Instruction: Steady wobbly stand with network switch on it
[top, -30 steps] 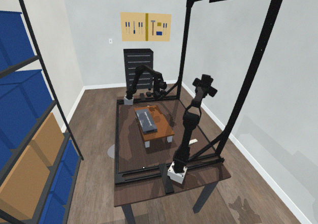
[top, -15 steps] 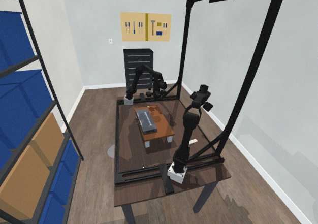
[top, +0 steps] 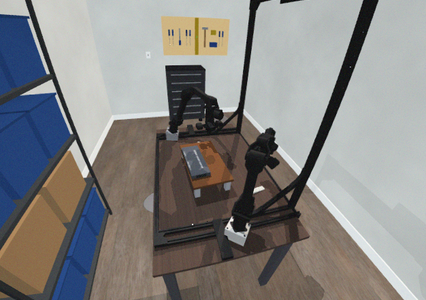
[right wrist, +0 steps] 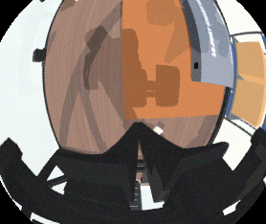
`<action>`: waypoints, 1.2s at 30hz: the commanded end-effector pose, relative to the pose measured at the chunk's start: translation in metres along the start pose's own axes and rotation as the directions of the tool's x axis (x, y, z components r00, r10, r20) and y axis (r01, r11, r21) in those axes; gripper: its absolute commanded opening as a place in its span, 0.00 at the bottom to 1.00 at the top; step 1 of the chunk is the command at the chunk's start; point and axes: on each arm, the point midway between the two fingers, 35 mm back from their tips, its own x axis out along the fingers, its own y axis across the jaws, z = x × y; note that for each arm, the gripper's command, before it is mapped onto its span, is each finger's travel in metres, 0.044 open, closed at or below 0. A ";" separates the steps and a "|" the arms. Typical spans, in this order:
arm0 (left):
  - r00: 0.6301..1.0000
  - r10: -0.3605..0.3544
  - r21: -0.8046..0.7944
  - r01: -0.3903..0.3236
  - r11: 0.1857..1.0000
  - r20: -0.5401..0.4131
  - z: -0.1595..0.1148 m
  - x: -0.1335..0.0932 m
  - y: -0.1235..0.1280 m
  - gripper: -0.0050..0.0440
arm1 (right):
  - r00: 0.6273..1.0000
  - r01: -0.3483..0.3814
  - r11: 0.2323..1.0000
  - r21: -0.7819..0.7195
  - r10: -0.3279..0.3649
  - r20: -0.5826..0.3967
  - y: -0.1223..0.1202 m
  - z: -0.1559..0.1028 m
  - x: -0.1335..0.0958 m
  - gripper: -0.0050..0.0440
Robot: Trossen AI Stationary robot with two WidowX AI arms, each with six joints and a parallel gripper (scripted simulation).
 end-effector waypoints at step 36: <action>0.881 -0.232 0.073 0.286 0.955 -0.412 -0.122 0.013 -0.072 0.60 | 1.000 0.000 1.000 0.000 0.000 0.000 0.000 0.000 0.000 0.10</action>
